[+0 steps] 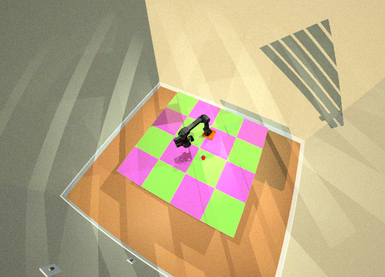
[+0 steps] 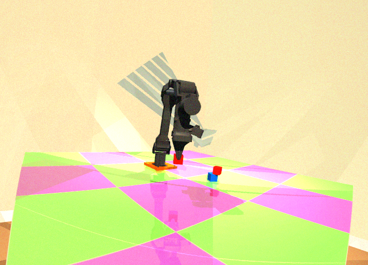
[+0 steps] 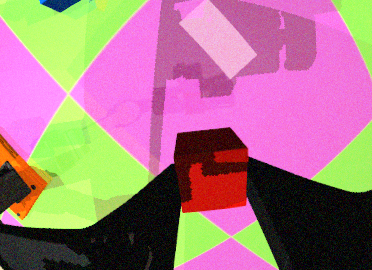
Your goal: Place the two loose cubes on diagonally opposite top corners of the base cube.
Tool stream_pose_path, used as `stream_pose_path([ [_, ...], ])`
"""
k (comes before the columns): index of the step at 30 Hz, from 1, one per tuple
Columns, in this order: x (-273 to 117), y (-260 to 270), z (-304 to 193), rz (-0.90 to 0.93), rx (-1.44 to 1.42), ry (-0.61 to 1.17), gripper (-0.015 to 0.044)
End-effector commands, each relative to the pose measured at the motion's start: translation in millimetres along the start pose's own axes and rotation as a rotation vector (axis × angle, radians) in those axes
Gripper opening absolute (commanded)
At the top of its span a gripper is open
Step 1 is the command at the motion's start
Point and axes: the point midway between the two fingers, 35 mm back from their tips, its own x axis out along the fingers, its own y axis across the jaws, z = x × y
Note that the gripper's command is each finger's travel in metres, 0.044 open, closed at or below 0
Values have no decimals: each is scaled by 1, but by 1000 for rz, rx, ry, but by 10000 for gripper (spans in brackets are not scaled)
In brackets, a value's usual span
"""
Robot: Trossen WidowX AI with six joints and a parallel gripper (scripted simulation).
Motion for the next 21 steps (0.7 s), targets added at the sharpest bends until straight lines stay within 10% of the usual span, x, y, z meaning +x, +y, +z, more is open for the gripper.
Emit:
stream_pose_path([
  [1,-9,0,-1,-7,-6,1,105],
  [21,-7,28,53,-6,134,-3,105],
])
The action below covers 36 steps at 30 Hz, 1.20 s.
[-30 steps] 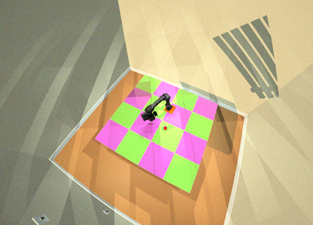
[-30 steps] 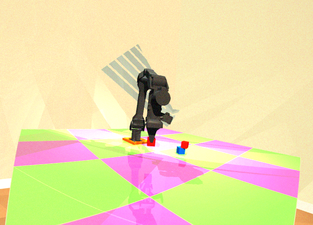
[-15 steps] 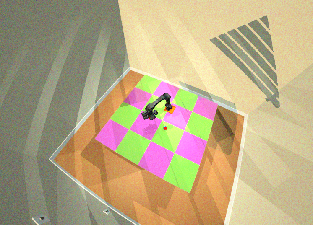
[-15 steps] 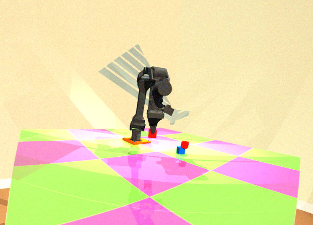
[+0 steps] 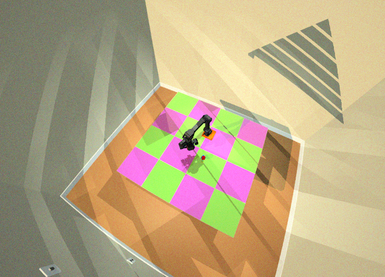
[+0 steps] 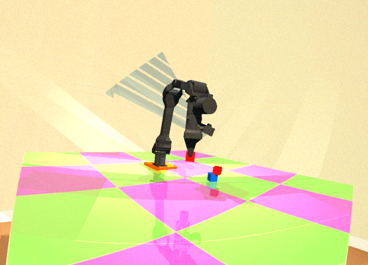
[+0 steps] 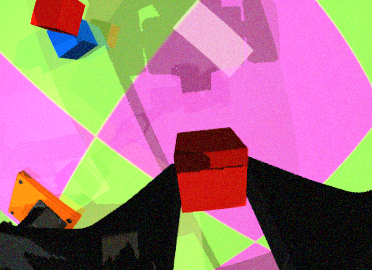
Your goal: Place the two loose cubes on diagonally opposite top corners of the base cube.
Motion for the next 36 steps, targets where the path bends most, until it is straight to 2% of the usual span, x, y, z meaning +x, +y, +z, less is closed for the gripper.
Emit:
stream_pose_path([
  [1,2,9,8,5,29,3,105],
  [36,6,93,76,11,294,-1,105],
])
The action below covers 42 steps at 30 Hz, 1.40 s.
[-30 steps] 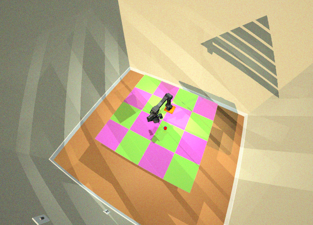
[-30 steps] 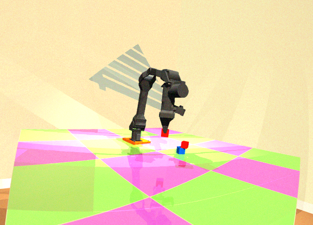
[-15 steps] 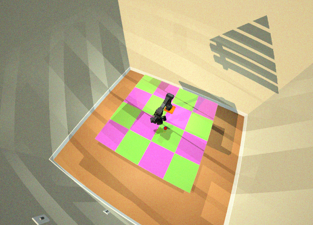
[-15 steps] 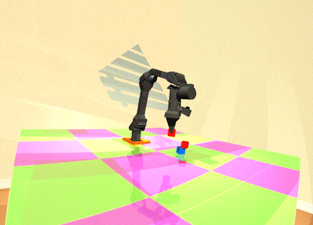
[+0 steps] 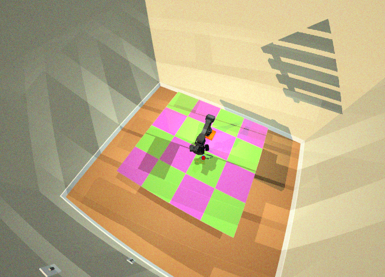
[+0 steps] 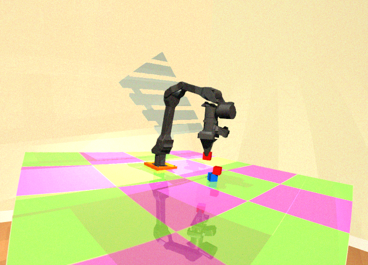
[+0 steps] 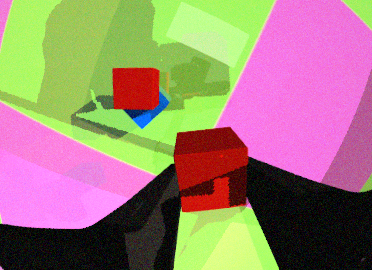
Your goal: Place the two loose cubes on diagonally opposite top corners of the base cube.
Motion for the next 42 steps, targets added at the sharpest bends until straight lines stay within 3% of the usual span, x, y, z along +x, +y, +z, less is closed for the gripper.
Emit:
stream_pose_path([
  [1,2,12,1,5,29,4,105],
  [17,5,56,7,10,145,4,105],
  [30,35,57,5,10,149,4,105],
  [42,36,57,5,10,149,4,105],
])
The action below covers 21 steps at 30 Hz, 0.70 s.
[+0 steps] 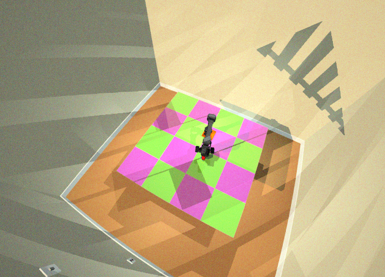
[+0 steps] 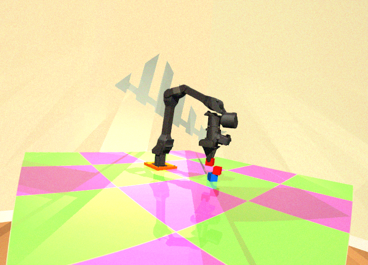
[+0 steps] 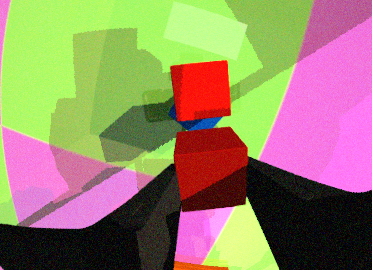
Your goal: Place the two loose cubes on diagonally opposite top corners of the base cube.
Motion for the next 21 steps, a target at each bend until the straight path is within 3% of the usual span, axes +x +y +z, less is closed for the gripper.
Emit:
stream_pose_path([
  [1,3,1,-1,3,6,3,105],
  [21,30,1,1,3,4,3,105],
])
